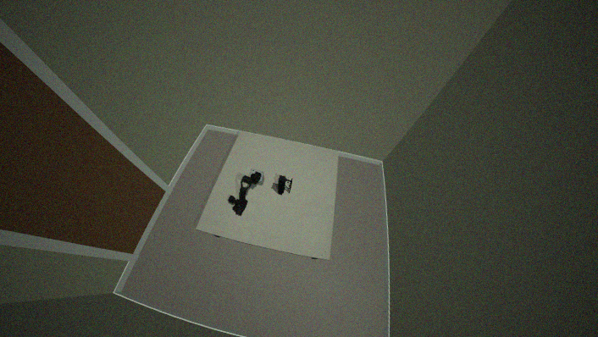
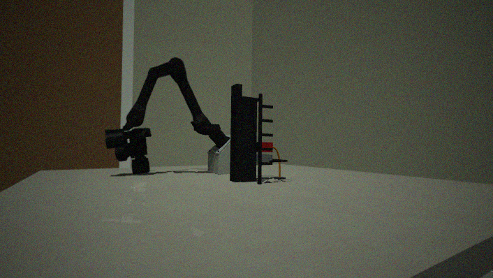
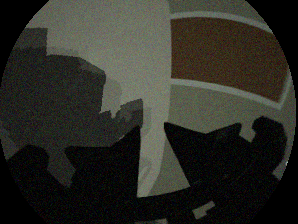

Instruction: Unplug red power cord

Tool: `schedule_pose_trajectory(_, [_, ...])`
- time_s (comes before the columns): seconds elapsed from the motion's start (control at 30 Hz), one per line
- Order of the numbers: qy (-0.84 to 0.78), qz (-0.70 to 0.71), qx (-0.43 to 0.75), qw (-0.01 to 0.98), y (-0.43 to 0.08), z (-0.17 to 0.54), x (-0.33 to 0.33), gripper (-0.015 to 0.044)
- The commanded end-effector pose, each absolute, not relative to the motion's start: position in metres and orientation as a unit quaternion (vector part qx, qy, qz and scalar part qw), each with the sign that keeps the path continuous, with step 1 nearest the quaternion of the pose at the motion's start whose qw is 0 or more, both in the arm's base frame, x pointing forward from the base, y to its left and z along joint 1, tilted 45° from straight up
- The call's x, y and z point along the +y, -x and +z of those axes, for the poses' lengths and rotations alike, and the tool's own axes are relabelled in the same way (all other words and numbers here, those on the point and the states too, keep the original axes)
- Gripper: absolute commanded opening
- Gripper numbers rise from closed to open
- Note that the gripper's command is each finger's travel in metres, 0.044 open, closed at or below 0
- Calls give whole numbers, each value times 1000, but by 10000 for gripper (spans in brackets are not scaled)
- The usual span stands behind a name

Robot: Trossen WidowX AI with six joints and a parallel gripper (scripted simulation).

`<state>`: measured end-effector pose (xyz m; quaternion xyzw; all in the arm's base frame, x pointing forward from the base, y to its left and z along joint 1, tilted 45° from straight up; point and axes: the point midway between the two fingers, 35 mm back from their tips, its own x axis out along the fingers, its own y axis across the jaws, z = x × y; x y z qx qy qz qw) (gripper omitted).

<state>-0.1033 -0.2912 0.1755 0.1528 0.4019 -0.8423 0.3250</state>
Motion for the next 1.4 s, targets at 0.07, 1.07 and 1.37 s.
schedule_pose_trajectory(0.07, [-116,-809,399,415,56,190,-312,160])
schedule_pose_trajectory(1.07, [35,-552,382,741,-208,213,-296,160])
schedule_pose_trajectory(1.37, [74,-429,395,809,-294,198,-247,160])
